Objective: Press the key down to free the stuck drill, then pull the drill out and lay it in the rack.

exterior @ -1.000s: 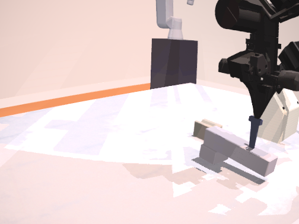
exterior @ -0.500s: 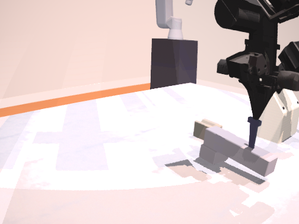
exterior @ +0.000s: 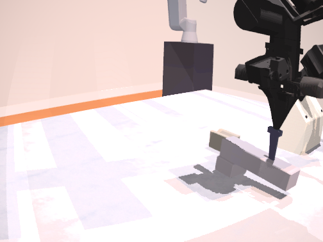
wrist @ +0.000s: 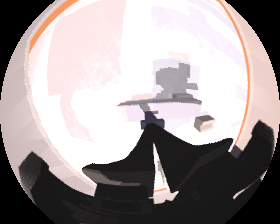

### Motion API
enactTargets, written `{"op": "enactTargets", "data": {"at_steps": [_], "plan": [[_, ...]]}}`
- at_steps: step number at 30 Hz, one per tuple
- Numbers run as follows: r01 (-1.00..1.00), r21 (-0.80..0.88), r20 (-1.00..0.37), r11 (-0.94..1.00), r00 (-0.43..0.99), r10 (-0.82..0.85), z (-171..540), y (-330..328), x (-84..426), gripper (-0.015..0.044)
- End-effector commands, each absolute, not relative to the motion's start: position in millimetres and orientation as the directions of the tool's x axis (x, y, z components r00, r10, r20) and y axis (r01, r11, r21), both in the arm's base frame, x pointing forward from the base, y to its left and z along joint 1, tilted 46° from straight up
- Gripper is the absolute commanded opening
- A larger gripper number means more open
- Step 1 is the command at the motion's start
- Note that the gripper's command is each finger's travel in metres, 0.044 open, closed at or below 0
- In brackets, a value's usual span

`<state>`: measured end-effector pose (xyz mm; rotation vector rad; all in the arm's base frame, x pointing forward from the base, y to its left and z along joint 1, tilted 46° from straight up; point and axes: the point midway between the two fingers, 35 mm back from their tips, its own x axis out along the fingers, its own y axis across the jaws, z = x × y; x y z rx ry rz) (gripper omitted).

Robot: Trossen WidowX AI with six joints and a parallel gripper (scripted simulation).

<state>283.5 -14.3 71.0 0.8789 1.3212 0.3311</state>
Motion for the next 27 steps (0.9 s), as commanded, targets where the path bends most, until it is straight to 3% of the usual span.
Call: {"op": "enactTargets", "data": {"at_steps": [1, 26, 27], "plan": [[0.273, 0.713, -0.700, 0.646, 0.223, 0.678, 59.7, -5.2, 278.8, 0.0000], [0.273, 0.713, -0.700, 0.646, 0.223, 0.679, 50.3, 4.2, 279.6, 0.0000], [0.273, 0.713, -0.700, 0.646, 0.223, 0.678, 51.9, 2.4, 279.7, 0.0026]]}}
